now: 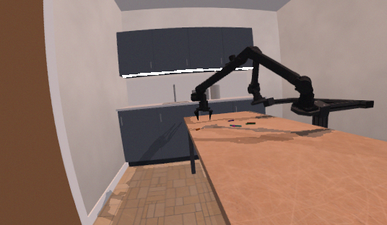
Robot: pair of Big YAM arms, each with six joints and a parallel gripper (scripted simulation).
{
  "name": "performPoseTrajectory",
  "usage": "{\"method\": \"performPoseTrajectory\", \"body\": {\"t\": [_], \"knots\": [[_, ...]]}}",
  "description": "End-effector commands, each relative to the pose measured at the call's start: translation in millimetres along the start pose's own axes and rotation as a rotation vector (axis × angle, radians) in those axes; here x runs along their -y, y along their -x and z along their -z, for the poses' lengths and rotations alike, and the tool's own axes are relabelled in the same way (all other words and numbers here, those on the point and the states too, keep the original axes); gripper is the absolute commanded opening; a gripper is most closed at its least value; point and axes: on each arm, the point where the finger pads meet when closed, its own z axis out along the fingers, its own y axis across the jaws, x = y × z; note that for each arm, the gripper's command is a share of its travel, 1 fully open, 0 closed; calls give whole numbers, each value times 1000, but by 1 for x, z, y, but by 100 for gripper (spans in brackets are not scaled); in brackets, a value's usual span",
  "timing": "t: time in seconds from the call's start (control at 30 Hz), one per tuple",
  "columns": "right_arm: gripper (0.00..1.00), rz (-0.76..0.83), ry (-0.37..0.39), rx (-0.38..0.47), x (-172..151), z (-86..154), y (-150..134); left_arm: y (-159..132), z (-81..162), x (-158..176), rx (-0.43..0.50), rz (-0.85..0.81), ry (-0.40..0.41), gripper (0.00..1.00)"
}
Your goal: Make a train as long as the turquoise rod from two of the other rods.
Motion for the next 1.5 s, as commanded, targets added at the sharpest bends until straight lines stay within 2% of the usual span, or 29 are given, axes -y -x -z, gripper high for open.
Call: {"method": "performPoseTrajectory", "body": {"t": [0.0, 0.2, 0.27, 0.4, 0.6, 0.63, 0.73, 1.47], "knots": [[100, 12, -10, 74, 6, 8, 49, -19, 6, -32, 2, -165, 6, 100], [100, 12, -10, 74, 6, 8, 49, -34, 5, -50, 1, -336, 7, 100], [100, 12, -10, 74, 6, 8, 49, -34, 5, -50, 1, -336, 7, 100], [100, 12, -10, 74, 6, 8, 49, -25, 11, -54, -1, -461, 15, 100], [100, 12, -10, 74, 6, 8, 49, -39, 7, -61, -1, -478, 10, 100], [100, 12, -10, 74, 6, 8, 49, -38, 7, -60, -1, -480, 11, 23], [100, 12, -10, 74, 6, 8, 49, -40, 19, -65, 0, -475, 27, 23], [100, 12, -10, 74, 6, 8, 49, -40, 19, -65, 0, -473, 27, 23]]}}
